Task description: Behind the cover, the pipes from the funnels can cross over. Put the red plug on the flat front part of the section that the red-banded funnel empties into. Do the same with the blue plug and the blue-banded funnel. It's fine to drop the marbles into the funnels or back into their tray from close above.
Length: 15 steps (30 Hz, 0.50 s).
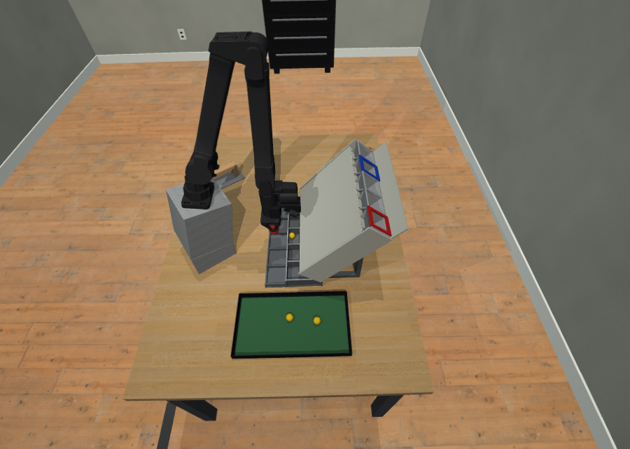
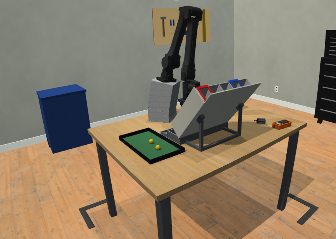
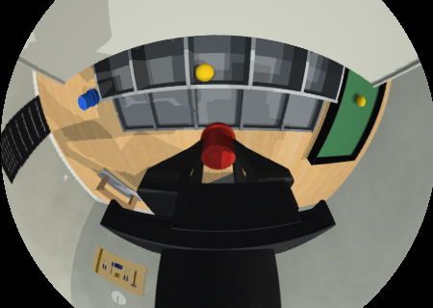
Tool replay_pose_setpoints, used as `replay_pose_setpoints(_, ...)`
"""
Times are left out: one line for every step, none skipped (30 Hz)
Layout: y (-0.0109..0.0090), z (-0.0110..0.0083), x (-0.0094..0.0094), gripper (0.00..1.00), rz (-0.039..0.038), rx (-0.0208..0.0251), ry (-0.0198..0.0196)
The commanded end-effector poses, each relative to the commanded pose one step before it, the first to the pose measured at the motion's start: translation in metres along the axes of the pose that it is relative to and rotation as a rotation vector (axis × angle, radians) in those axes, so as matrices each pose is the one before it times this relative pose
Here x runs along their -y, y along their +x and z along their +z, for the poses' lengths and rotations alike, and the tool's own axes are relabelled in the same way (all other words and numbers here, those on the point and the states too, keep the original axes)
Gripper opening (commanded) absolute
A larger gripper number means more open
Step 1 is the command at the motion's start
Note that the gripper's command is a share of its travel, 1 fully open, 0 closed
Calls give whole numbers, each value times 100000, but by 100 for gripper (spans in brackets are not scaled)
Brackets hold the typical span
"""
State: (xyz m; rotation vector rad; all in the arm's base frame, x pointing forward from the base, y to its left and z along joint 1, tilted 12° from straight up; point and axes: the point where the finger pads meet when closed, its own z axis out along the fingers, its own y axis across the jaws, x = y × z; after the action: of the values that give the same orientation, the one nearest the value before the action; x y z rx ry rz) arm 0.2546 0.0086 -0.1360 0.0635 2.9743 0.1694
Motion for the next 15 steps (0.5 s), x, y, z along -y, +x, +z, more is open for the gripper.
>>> replay_pose_setpoints(-417, 812, -282, 0, -122, 1123, -170)
replay_pose_setpoints(5, 229, 11, 0, 9, -4, 17)
replay_pose_setpoints(1, 229, 67, 0, 220, 22, 54)
replay_pose_setpoints(-3, 237, 44, 0, 131, 11, 39)
replay_pose_setpoints(0, 0, 0, 0, 0, 0, 0)
replay_pose_setpoints(0, 0, 0, 0, 0, 0, 0)
replay_pose_setpoints(322, 219, 9, 0, 34, -514, 26)
replay_pose_setpoints(-278, 278, -85, 0, -389, 421, -53)
replay_pose_setpoints(-20, 250, 8, 0, -4, 35, 11)
replay_pose_setpoints(1, 249, 9, 0, 0, -5, 15)
replay_pose_setpoints(5, 247, 7, 0, 0, -5, 4)
replay_pose_setpoints(1, 238, 66, 0, 222, 22, 39)
replay_pose_setpoints(-3, 236, 55, 0, 180, 17, 38)
replay_pose_setpoints(4, 237, -7, 0, -49, -10, -8)
replay_pose_setpoints(12, 235, -63, 0, -249, -34, -56)
